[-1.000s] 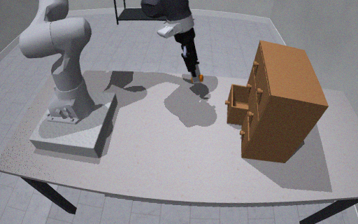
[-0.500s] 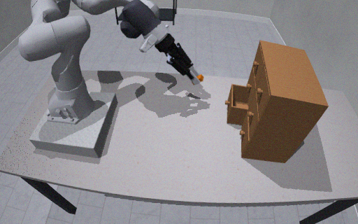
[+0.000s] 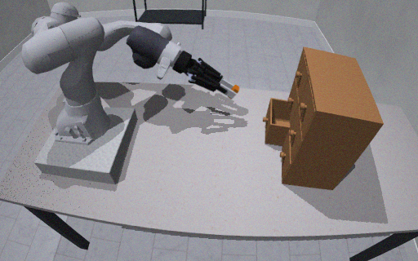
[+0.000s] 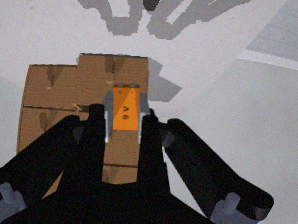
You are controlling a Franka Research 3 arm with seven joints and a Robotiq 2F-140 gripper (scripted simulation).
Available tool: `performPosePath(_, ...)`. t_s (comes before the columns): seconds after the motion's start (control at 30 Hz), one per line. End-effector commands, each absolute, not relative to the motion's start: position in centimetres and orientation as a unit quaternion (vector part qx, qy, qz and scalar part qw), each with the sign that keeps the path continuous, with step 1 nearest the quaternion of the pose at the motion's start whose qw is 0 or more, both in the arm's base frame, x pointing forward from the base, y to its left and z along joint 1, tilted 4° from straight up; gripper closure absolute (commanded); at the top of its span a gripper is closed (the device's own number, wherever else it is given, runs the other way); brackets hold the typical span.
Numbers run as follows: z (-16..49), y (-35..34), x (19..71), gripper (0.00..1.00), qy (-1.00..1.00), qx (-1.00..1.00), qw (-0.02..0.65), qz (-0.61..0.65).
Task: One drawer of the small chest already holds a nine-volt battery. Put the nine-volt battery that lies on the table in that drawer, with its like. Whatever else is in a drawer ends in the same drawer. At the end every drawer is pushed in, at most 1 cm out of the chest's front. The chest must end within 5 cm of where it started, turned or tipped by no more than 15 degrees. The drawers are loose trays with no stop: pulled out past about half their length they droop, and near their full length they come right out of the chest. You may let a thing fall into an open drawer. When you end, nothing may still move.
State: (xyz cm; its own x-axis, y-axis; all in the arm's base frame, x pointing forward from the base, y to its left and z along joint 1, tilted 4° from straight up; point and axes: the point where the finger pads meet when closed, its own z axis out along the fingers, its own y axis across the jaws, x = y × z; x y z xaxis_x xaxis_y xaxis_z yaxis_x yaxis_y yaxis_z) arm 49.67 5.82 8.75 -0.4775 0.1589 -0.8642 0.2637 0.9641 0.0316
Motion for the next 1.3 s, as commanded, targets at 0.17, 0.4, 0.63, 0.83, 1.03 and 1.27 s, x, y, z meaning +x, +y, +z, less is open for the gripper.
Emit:
performPosePath(0.17, 9.6, 5.5, 49.7, 0.86, 0.823, 0.136, 0.550, -0.052)
performPosePath(0.4, 9.6, 5.5, 49.6, 0.86, 0.814, 0.135, 0.562, -0.054)
performPosePath(0.63, 9.6, 5.5, 49.6, 0.86, 0.813, 0.135, 0.563, -0.054)
performPosePath(0.83, 9.5, 5.5, 49.8, 0.86, 0.813, 0.135, 0.563, -0.054)
performPosePath(1.03, 9.5, 5.3, 50.4, 0.86, 0.813, 0.135, 0.563, -0.054)
performPosePath(1.27, 9.5, 4.9, 51.5, 0.86, 0.813, 0.135, 0.563, -0.054)
